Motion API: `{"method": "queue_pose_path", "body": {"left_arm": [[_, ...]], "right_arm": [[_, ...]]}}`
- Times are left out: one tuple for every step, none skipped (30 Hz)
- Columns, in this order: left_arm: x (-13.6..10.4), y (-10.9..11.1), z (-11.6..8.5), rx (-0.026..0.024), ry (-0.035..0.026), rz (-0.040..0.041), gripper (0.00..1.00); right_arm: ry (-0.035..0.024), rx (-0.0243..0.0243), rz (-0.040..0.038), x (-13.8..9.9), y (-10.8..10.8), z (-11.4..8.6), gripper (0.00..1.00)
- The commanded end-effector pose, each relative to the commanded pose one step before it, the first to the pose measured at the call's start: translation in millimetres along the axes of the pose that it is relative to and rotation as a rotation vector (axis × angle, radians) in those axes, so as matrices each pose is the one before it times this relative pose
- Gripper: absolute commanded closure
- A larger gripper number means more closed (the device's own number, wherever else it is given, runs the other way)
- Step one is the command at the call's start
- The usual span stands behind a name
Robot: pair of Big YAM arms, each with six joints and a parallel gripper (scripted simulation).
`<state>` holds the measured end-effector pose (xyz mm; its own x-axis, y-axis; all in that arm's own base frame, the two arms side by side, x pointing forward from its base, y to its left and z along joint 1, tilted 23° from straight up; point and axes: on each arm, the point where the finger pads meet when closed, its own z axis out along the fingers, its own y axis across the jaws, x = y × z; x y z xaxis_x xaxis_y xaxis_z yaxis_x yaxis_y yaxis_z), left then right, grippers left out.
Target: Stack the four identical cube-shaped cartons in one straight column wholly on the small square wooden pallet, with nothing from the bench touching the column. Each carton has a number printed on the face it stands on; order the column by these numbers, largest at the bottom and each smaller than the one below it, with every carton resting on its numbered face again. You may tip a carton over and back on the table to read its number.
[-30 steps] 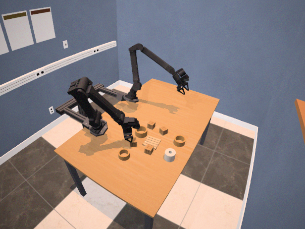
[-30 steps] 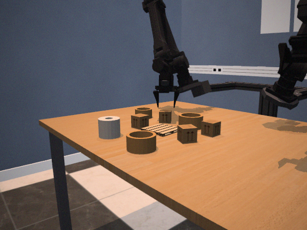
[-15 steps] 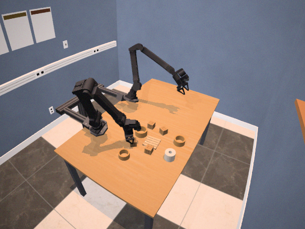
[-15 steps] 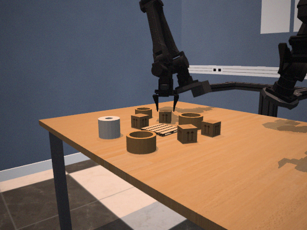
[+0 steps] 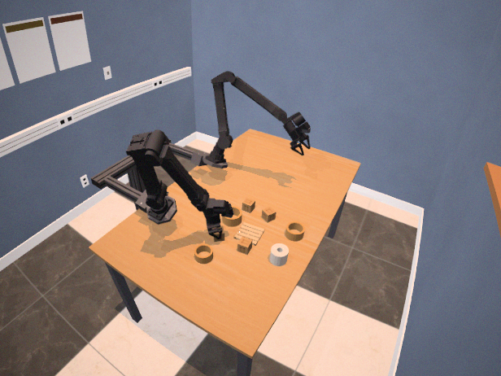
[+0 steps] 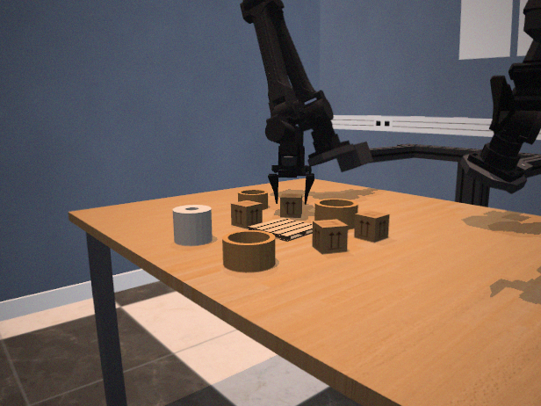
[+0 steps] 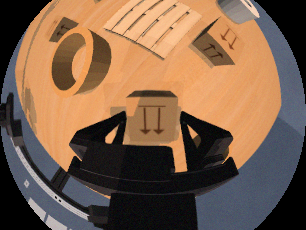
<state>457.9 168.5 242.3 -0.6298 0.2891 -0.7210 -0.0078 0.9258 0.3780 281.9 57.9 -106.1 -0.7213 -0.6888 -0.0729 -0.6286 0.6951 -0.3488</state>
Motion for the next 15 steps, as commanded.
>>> {"method": "queue_pose_path", "body": {"left_arm": [[-4.78, 5.06, -2.62, -0.01072, -0.00962, -0.01127, 0.0], [0.0, 0.0, 0.0, 0.0, 0.0, 0.0, 0.0], [0.0, 0.0, 0.0, 0.0, 0.0, 0.0, 0.0], [0.0, 0.0, 0.0, 0.0, 0.0, 0.0, 0.0], [0.0, 0.0, 0.0, 0.0, 0.0, 0.0, 0.0], [0.0, 0.0, 0.0, 0.0, 0.0, 0.0, 0.0], [0.0, 0.0, 0.0, 0.0, 0.0, 0.0, 0.0], [0.0, 0.0, 0.0, 0.0, 0.0, 0.0, 0.0], [0.0, 0.0, 0.0, 0.0, 0.0, 0.0, 0.0], [0.0, 0.0, 0.0, 0.0, 0.0, 0.0, 0.0], [0.0, 0.0, 0.0, 0.0, 0.0, 0.0, 0.0], [0.0, 0.0, 0.0, 0.0, 0.0, 0.0, 0.0], [0.0, 0.0, 0.0, 0.0, 0.0, 0.0, 0.0], [0.0, 0.0, 0.0, 0.0, 0.0, 0.0, 0.0], [0.0, 0.0, 0.0, 0.0, 0.0, 0.0, 0.0]], "right_arm": [[-0.02444, 0.00741, 0.00045, -14.42, -6.33, 8.45, 0.21], [0.00061, 0.00023, 0.00148, 0.32, -0.39, 1.66, 0.21], [0.00019, 0.00016, 0.00031, 0.12, -0.09, 1.56, 0.21], [0.00001, 0.00001, -0.00002, 0.05, 0.02, 1.53, 0.21], [0.0, -0.00002, -0.00002, 0.05, 0.02, 1.53, 0.21], [0.0, 0.0, 0.0, 0.0, 0.0, 0.0, 0.21], [0.0, 0.0, 0.0, 0.0, 0.0, 0.0, 0.21], [-0.00458, -0.00108, -0.01222, -2.09, 3.23, 0.51, 0.21], [0.00215, 0.0003, 0.00595, 1.1, -1.51, 2.02, 0.21], [0.00262, 0.00115, 0.00621, 1.22, -1.72, 2.04, 0.21], [-0.00006, -0.00015, -0.00002, 0.04, 0.04, 1.53, 0.21], [0.00005, 0.0001, -0.00001, 0.04, -0.01, 0.89, 0.21], [-0.00115, -0.00013, -0.00326, -0.57, 0.83, -0.27, 0.21], [-0.0026, -0.00068, -0.00681, -1.22, 1.81, -0.57, 0.21], [-0.00063, -0.00017, -0.00165, -0.3, 0.44, -0.14, 0.21]]}}
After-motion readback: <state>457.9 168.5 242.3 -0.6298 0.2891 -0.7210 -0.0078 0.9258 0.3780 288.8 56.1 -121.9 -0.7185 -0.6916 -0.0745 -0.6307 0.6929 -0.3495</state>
